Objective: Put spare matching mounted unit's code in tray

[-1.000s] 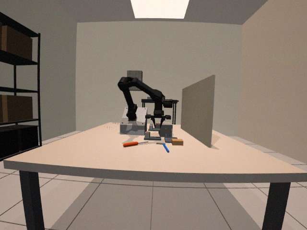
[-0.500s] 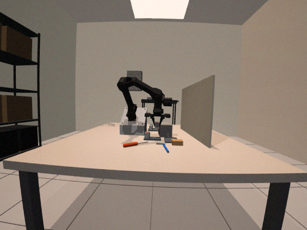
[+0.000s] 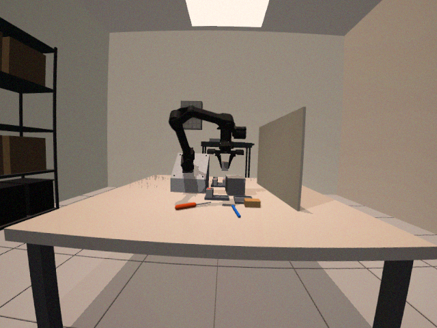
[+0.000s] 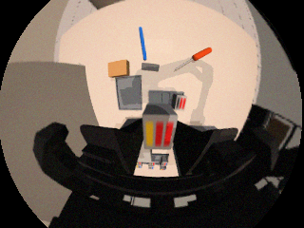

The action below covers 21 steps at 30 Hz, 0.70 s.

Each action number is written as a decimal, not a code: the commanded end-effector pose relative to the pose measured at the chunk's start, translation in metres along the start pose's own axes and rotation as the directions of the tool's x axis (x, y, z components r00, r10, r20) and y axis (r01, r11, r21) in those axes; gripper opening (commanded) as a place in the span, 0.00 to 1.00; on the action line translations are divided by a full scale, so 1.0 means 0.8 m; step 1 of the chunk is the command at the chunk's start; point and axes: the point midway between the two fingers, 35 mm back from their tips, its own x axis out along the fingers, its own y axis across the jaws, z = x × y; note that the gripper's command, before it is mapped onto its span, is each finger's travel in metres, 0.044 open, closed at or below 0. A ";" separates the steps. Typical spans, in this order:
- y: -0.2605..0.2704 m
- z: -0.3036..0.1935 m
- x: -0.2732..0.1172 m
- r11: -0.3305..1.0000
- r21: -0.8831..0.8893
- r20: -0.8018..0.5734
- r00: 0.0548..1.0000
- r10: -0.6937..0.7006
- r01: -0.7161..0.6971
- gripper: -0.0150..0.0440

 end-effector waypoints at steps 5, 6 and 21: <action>0.012 0.003 -0.013 1.000 0.002 -0.001 1.000 0.000 0.000 0.25; 0.017 0.004 -0.014 1.000 0.002 -0.001 1.000 0.000 0.000 0.25; 0.091 0.024 -0.016 1.000 0.005 -0.001 1.000 0.003 -0.003 0.25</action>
